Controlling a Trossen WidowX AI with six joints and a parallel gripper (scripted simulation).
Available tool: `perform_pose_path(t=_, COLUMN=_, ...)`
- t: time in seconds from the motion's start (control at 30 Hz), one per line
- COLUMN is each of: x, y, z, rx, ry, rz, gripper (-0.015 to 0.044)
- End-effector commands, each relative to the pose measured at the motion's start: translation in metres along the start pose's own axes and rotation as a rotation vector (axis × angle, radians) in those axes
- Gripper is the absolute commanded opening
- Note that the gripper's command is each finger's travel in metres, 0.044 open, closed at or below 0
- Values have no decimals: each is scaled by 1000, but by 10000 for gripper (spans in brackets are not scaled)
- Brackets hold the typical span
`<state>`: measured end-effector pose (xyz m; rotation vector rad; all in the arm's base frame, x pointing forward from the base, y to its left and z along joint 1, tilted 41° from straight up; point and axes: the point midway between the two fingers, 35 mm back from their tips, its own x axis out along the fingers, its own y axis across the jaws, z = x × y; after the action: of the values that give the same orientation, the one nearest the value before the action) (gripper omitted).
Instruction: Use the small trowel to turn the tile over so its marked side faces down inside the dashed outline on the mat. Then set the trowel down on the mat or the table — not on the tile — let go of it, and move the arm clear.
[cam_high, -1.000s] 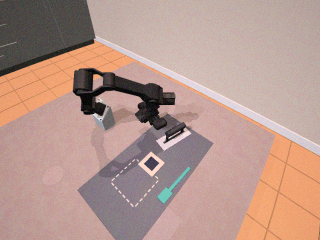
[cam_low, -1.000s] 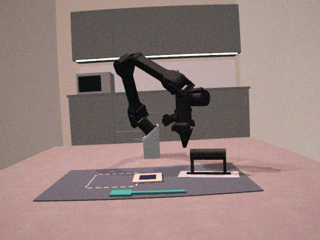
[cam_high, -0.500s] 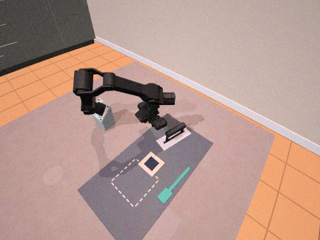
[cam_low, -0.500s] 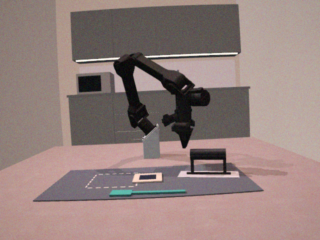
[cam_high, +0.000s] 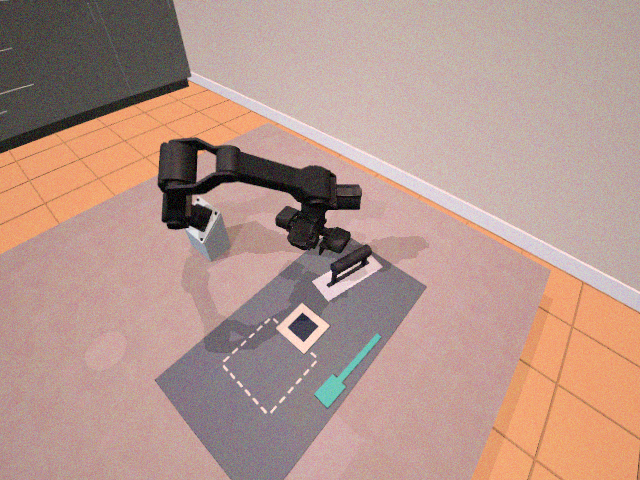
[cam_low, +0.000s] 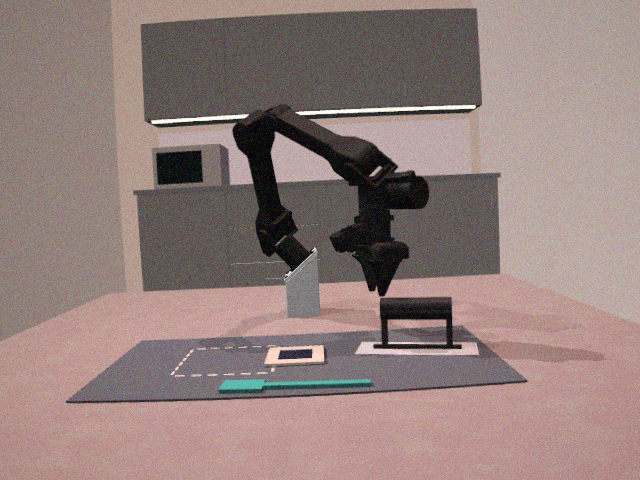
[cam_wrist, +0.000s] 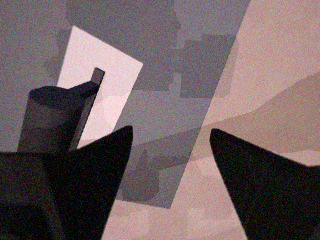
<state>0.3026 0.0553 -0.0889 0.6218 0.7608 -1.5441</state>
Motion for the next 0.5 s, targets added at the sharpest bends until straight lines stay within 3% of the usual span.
perform_pose_path(t=0.0, x=-3, y=6, z=-2, rx=-110, ry=1, rz=4, gripper=270)
perform_pose_path(t=0.47, x=-9, y=28, z=-9, rx=-594, ry=2, rz=6, gripper=270)
